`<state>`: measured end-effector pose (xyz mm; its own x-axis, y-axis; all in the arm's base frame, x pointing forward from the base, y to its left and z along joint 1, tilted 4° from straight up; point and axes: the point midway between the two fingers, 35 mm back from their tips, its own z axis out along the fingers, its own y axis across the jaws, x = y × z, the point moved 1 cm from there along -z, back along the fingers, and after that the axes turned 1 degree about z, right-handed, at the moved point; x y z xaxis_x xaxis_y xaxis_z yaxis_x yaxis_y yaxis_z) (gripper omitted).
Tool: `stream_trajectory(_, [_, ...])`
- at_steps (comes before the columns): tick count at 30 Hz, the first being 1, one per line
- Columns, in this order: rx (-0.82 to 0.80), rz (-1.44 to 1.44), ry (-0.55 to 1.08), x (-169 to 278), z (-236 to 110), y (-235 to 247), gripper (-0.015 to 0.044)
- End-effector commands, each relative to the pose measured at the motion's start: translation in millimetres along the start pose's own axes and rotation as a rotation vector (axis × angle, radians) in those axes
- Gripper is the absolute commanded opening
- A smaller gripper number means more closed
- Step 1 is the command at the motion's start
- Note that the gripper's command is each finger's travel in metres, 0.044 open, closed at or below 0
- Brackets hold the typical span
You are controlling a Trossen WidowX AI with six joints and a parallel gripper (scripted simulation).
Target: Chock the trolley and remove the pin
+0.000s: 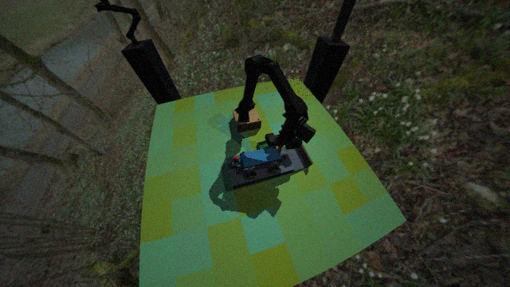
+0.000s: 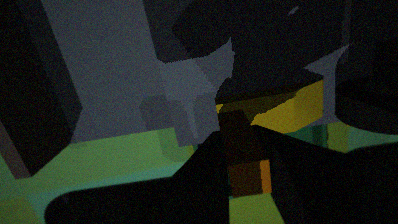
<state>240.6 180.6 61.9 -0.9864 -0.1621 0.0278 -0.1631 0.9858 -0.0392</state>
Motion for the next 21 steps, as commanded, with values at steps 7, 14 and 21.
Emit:
stream_trajectory(7, [0.005, 0.000, -0.005, 0, -1, -10, 0.0000])
stream_trajectory(14, [0.006, 0.000, -0.005, 0, -1, -16, 0.0000])
stream_trajectory(21, [-0.002, -0.001, 0.000, 0, 0, -13, 0.0000])
